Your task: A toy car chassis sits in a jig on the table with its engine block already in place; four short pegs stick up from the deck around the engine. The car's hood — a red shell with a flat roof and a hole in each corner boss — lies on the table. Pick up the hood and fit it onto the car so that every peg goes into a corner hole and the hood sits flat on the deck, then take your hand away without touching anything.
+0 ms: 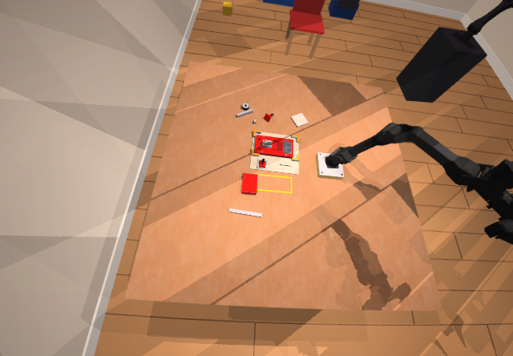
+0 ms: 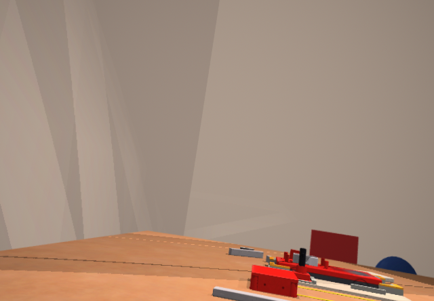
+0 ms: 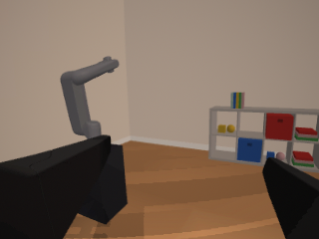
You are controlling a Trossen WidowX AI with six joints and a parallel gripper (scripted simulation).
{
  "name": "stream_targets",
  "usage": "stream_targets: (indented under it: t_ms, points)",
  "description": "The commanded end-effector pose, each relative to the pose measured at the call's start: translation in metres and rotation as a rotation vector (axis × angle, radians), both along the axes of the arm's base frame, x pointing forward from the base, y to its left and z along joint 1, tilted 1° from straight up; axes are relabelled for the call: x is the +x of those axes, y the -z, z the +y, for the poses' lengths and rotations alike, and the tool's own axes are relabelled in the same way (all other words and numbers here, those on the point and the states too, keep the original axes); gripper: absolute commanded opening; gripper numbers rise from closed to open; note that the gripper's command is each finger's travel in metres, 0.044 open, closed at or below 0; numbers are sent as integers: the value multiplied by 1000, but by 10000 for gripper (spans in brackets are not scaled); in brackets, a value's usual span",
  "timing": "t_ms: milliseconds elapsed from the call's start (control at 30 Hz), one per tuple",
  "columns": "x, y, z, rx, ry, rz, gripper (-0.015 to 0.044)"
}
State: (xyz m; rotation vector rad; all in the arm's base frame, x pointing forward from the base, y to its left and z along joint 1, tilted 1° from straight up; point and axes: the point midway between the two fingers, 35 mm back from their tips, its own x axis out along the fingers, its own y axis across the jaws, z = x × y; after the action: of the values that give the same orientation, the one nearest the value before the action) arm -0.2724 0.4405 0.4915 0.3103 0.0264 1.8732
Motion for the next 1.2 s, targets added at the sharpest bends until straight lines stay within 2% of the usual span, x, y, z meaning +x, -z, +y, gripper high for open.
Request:
stream_targets:
  t_ms: [0, 267, 500, 867, 1167]
  points:
    - [30, 14, 21, -34, 69, -23, 440]
    - [126, 67, 80, -244, 231, 90, 440]
    - [224, 113, 108, -413, 402, 237, 440]
    - [363, 167, 97, -577, 674, 470, 440]
    - [485, 220, 53, -704, 933, 710, 440]
